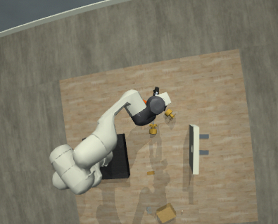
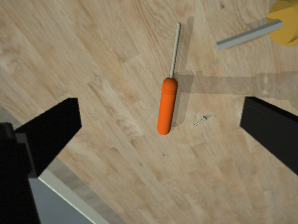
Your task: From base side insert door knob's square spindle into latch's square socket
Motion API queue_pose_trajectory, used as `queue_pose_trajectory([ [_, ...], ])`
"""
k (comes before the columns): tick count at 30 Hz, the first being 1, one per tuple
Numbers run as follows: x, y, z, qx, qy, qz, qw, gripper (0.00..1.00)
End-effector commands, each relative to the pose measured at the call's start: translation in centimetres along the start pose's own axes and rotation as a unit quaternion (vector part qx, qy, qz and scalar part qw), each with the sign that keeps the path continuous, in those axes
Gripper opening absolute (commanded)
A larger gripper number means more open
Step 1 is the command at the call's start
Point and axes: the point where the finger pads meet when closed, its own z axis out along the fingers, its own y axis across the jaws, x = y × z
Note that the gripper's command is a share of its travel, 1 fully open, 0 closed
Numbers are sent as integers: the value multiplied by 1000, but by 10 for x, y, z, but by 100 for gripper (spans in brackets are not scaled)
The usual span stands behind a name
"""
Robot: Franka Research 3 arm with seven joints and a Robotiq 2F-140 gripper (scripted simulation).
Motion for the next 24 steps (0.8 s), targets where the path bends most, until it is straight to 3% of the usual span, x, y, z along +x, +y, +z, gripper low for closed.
queue_pose_trajectory([
  [1, 23, 28, -13, 7, 29, -84, 996, 100],
  [2, 23, 28, -13, 7, 29, -84, 996, 100],
  [3, 37, 58, -20, -1, 43, -108, 993, 100],
  [6, 37, 58, -20, -1, 43, -108, 993, 100],
  [7, 48, 86, -26, -8, 55, -130, 990, 100],
  [9, 48, 86, -26, -8, 55, -130, 990, 100],
  [10, 55, 112, -30, -15, 64, -152, 986, 100],
  [12, 55, 112, -30, -15, 64, -152, 986, 100],
  [13, 61, 134, -32, -21, 71, -171, 982, 100],
  [15, 61, 134, -32, -21, 71, -171, 982, 100],
  [16, 64, 153, -34, -26, 77, -189, 979, 100],
  [18, 64, 153, -34, -26, 77, -189, 979, 100],
  [19, 66, 169, -34, -30, 80, -203, 975, 100],
  [24, 67, 189, -34, -35, 85, -224, 970, 100],
])
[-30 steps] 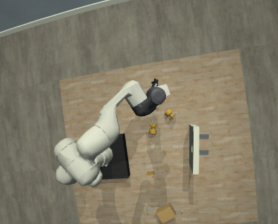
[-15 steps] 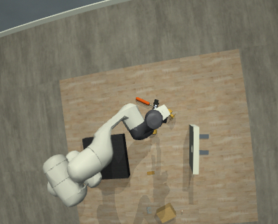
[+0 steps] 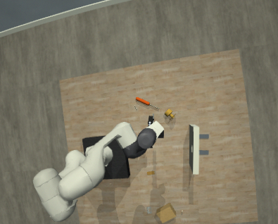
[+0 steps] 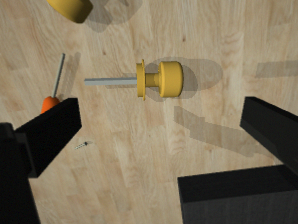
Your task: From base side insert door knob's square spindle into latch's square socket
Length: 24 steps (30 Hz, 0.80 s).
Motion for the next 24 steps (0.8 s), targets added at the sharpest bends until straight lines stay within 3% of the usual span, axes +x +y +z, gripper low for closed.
queue_pose_trajectory([
  [1, 0, 17, -2, 3, 15, -70, 997, 100],
  [24, -1, 21, -1, 2, 16, -75, 997, 100],
])
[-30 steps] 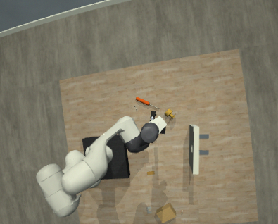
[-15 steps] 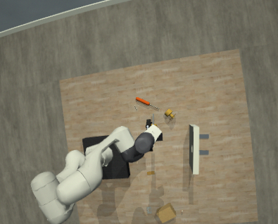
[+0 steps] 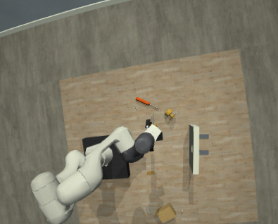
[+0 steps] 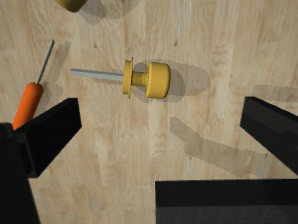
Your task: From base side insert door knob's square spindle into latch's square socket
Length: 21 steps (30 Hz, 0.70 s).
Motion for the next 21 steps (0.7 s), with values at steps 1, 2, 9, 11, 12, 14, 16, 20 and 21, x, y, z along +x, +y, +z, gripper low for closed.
queue_pose_trajectory([
  [1, 1, 0, -1, 1, 3, -10, 1000, 100],
  [2, 1, 0, -1, 1, 3, -10, 1000, 100],
  [9, 1, 0, -1, 1, 3, -10, 1000, 100],
  [11, 1, 0, -1, 1, 3, -10, 1000, 100],
  [12, 1, 0, -1, 1, 3, -10, 1000, 100],
  [14, 1, 0, -1, 1, 3, -10, 1000, 100],
  [16, 1, 0, -1, 1, 3, -9, 1000, 57],
  [20, 1, -1, 0, 9, 13, 46, 999, 57],
  [21, 0, -1, 1, 13, 17, 70, 997, 57],
])
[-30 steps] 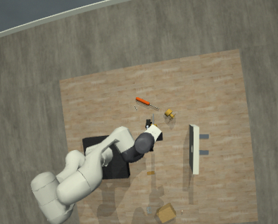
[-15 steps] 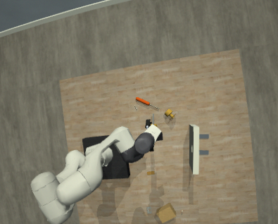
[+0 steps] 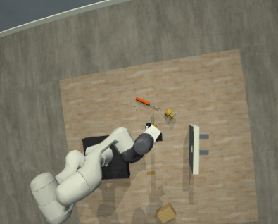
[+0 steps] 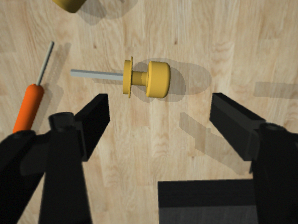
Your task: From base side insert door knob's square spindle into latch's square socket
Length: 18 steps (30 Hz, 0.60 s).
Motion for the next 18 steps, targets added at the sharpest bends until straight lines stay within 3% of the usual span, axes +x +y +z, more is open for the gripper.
queue_pose_trajectory([
  [1, 3, -2, 0, 12, 18, 84, 996, 57],
  [3, 2, -2, 1, 19, 24, 123, 992, 57],
  [11, -2, -2, 8, 21, 27, 139, 990, 57],
  [18, -6, -2, 16, 41, 49, 263, 963, 57],
])
